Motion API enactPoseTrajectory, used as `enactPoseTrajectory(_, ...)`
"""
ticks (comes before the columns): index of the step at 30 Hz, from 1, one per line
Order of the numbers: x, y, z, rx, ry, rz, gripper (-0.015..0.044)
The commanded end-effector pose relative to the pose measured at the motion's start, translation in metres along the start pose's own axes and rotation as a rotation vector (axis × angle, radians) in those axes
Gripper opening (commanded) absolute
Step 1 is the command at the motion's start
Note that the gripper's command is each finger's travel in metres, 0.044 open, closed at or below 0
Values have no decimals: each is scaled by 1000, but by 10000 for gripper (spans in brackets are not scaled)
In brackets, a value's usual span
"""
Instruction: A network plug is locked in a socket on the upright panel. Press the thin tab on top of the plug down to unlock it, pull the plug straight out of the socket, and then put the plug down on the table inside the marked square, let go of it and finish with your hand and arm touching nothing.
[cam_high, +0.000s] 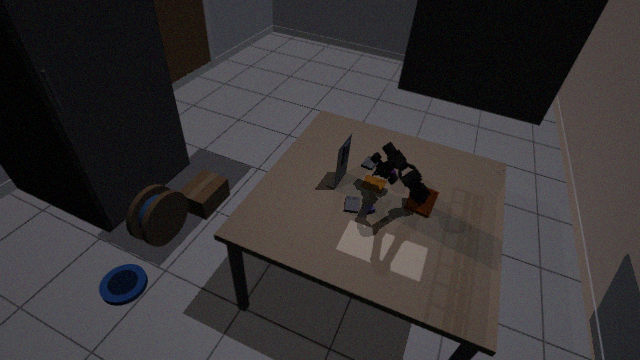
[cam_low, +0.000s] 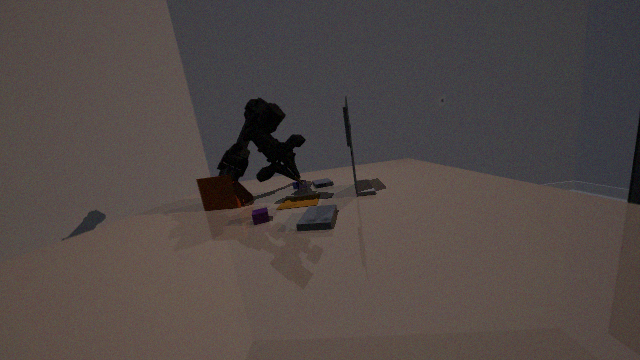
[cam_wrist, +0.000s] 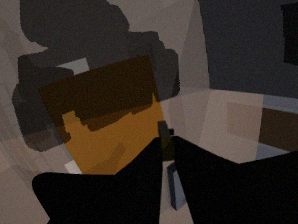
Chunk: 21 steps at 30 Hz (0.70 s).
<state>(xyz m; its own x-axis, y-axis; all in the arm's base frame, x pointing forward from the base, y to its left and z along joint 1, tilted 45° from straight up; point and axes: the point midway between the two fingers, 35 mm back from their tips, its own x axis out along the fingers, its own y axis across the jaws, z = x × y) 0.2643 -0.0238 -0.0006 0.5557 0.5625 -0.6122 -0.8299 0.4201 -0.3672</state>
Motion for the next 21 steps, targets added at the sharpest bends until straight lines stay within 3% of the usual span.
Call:
enactPoseTrajectory(1, 4, 4, -1, 7, 1, 5, 0)
enactPoseTrajectory(21, 23, 17, -1, 8, 1, 5, 0)
